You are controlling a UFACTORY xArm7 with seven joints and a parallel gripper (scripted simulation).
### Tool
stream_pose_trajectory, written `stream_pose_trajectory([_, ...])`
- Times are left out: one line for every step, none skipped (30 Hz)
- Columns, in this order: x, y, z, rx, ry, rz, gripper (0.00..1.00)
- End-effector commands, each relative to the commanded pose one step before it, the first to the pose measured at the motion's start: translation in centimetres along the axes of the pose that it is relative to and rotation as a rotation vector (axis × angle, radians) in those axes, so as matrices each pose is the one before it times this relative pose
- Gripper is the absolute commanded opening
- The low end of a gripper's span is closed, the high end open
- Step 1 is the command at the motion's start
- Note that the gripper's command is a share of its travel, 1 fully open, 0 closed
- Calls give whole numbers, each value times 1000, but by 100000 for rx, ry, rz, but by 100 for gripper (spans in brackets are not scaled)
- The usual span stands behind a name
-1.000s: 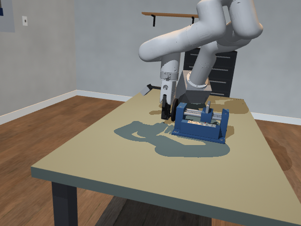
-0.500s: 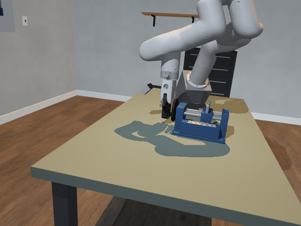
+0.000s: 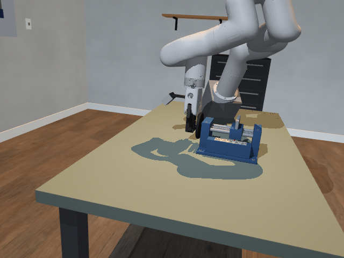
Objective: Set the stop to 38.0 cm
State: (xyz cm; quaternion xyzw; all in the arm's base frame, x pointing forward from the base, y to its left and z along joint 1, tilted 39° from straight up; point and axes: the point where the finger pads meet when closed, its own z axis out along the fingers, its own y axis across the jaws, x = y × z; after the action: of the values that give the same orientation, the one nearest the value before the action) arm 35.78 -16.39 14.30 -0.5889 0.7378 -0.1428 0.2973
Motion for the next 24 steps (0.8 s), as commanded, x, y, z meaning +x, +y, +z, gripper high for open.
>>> stream_pose_trajectory([74,239,-620,188,185,117,6])
stream_pose_trajectory([0,41,-124,1,0,-1,6])
stream_pose_trajectory([0,43,-128,0,0,0,6])
stream_pose_trajectory([0,45,-131,-2,0,1,6])
stream_pose_trajectory([0,34,-128,0,0,0,6])
stream_pose_trajectory([0,17,-122,3,-1,-1,6])
stream_pose_trajectory([0,18,-125,1,0,0,6])
stream_pose_trajectory([0,20,-129,-1,0,0,6])
stream_pose_trajectory([0,21,-132,-3,1,1,6])
stream_pose_trajectory([0,6,-129,1,-1,0,6])
stream_pose_trajectory([0,-5,-128,4,-2,-1,6])
stream_pose_trajectory([0,0,0,0,0,0,6])
stream_pose_trajectory([0,0,0,0,0,0,6])
stream_pose_trajectory([0,-4,-131,1,-1,-1,6])
stream_pose_trajectory([0,-3,-134,-1,1,0,6])
stream_pose_trajectory([0,-2,-137,-4,2,1,6])
stream_pose_trajectory([0,-24,-125,4,-2,-1,6])
stream_pose_trajectory([0,-27,-125,3,-2,-1,6])
stream_pose_trajectory([0,-26,-128,0,0,0,6])
stream_pose_trajectory([0,-26,-131,-3,2,1,6])
stream_pose_trajectory([0,-28,-131,-5,2,1,6])
stream_pose_trajectory([0,-48,-116,5,-3,-1,6])
stream_pose_trajectory([0,-48,-118,2,-1,-1,6])
stream_pose_trajectory([0,-47,-121,-1,0,0,6])
